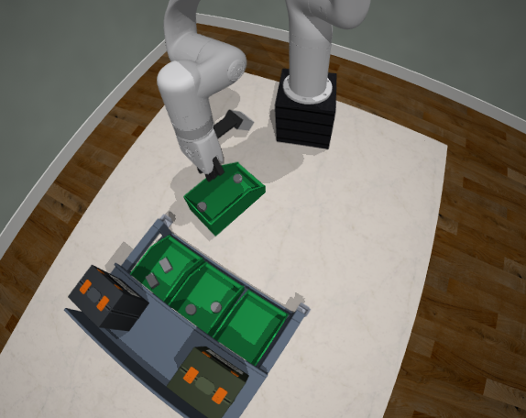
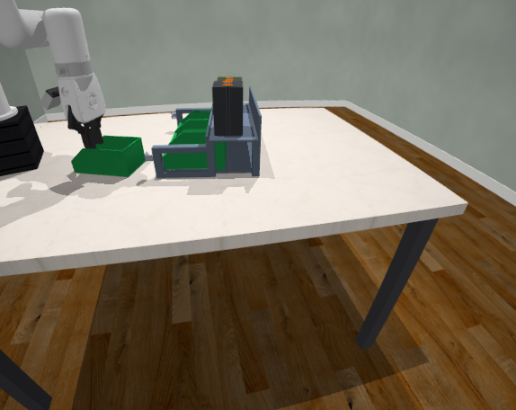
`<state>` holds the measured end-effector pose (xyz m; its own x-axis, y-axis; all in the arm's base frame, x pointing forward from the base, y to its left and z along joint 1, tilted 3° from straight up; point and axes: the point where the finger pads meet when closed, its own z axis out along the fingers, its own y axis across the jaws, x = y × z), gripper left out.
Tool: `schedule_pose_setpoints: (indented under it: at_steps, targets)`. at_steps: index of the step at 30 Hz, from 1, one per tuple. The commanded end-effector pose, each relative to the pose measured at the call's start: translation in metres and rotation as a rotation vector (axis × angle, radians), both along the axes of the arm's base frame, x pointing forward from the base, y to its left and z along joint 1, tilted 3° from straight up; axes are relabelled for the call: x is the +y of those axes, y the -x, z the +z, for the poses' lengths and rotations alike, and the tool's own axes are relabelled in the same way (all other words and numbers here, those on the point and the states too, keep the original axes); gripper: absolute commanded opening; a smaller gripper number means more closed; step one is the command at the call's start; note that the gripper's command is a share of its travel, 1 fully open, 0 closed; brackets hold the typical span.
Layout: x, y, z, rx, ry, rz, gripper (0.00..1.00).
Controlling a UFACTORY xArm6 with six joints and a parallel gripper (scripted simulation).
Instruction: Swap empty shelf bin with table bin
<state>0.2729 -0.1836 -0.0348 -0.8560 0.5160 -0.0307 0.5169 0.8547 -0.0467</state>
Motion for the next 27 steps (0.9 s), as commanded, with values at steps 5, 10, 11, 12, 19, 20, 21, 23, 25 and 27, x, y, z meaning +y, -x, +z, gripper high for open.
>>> schedule_pose_setpoints:
  at_steps: [5, 10, 11, 12, 19, 20, 21, 23, 25, 27]
  targets:
    - [-0.001, -0.001, 0.001, -0.003, 0.002, 0.000, 0.26]
    - [-0.001, -0.001, 0.001, -0.003, 0.002, 0.000, 0.26]
    - [-0.001, -0.001, 0.001, -0.002, 0.002, 0.000, 0.26]
    - [-0.001, -0.001, 0.000, -0.002, 0.002, 0.000, 0.26]
    - [-0.001, -0.001, -0.003, -0.002, 0.002, 0.000, 0.26]
    - [-0.001, -0.001, -0.004, -0.002, 0.002, 0.000, 0.26]
    - [-0.001, -0.001, -0.005, -0.002, 0.002, 0.000, 0.26]
    - [-0.001, -0.001, -0.007, -0.002, 0.002, 0.000, 0.26]
    - [-0.001, -0.001, -0.010, -0.002, 0.002, 0.000, 0.26]
    - [-0.001, -0.001, -0.014, -0.002, 0.002, 0.000, 0.26]
